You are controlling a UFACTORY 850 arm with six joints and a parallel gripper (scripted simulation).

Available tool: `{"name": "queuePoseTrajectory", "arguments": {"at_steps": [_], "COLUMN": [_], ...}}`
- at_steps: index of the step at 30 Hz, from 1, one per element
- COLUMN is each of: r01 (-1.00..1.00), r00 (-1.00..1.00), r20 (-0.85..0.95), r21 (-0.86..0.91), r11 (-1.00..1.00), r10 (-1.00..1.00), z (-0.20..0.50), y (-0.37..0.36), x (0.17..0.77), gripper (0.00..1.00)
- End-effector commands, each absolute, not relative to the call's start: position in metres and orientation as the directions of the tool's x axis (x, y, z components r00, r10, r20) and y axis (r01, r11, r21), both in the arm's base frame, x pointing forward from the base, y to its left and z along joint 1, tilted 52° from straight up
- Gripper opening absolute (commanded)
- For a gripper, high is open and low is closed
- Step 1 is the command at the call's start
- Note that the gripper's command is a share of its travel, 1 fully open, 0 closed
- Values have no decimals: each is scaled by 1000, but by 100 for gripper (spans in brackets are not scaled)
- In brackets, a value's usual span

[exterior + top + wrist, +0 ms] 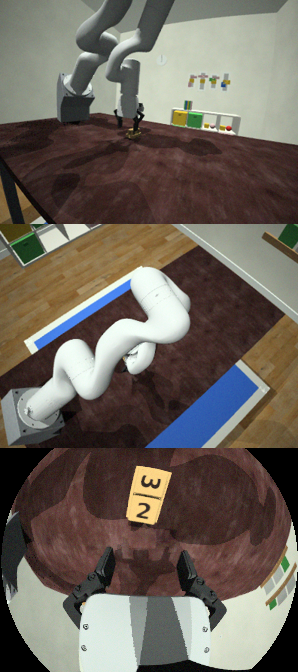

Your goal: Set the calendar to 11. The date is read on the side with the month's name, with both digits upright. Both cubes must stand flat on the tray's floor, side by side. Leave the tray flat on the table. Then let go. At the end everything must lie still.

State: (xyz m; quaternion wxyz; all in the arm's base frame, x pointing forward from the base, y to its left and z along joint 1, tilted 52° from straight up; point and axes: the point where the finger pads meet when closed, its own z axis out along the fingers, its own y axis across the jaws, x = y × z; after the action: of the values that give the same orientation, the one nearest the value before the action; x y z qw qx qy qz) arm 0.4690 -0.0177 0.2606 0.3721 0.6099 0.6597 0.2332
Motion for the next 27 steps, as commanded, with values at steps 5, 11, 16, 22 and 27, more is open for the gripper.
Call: {"name": "queuePoseTrajectory", "arguments": {"at_steps": [5, 11, 16, 22, 27], "r01": [631, 631, 631, 631, 631], "r00": [21, 21, 21, 21, 21], "r20": [-207, -207, -207, -207, -207], "r21": [761, 761, 761, 761, 761], "r11": [147, 147, 147, 147, 147], "r10": [978, 978, 978, 978, 978], "z": [255, 246, 245, 245, 245], "y": [-19, -21, -22, -22, -22], "x": [478, 489, 491, 491, 491], "gripper": [100, 100, 100, 100, 100]}}
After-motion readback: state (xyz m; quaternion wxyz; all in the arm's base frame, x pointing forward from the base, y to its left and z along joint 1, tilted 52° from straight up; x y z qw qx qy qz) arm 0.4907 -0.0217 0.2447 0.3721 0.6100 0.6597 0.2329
